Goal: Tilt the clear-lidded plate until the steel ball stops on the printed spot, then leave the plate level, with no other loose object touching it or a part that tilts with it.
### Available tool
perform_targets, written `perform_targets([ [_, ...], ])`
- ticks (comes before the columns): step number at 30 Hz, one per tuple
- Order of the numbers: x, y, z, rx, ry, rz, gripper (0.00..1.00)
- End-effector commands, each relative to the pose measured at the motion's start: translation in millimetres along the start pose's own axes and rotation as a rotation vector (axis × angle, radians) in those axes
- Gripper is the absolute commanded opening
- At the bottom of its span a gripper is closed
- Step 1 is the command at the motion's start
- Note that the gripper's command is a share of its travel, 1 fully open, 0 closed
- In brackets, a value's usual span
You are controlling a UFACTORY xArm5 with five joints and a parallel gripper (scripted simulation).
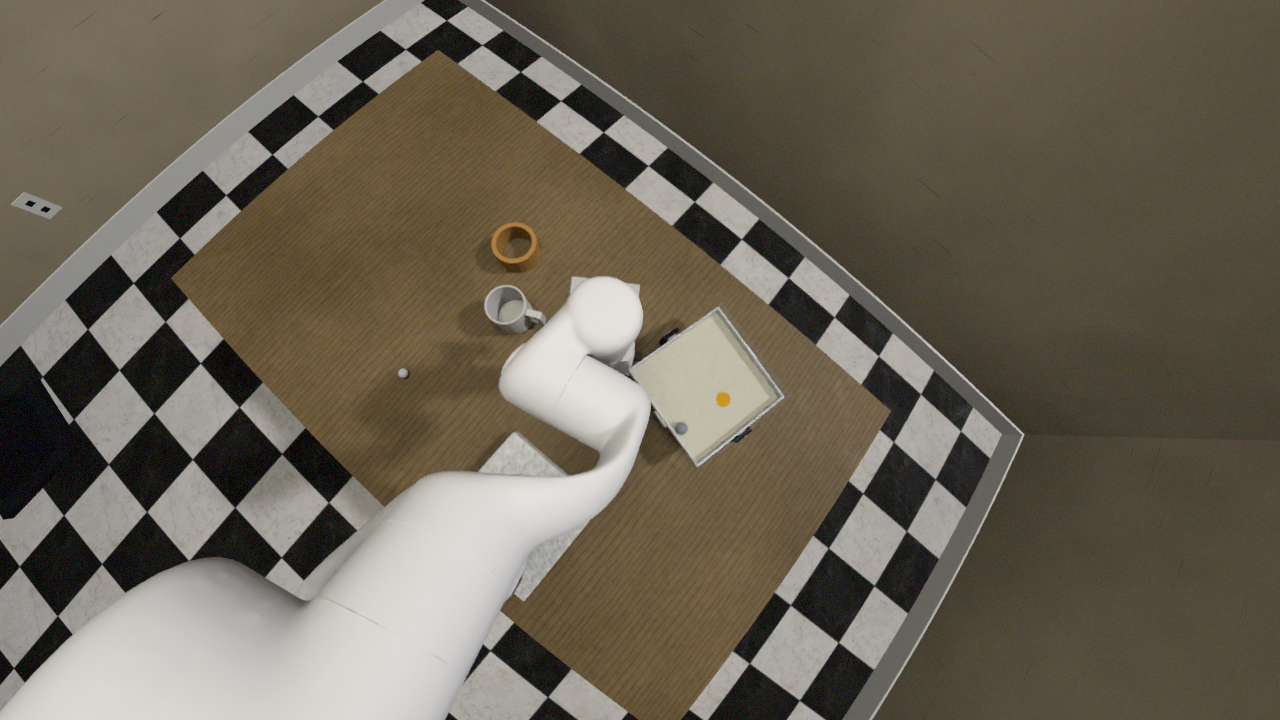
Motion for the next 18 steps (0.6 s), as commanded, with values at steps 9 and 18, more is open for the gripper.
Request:
perform_targets([
  [9, 1.1, 1.1, -1.2, 0.003, -0.005, 0.002, 0.0],
  [18, 1.5, 1.9, -2.0, 0.003, -0.007, 0.002, 0.0],
])
Point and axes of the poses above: the point where the finger pads meet when closed, its own y axis back along the fingers, its own x axis across the jaws, z = x × y, the point moved 7 cm from there along y, back along the fingers, and after that the axes turned 8 degrees about y, right-handed, at the moved point
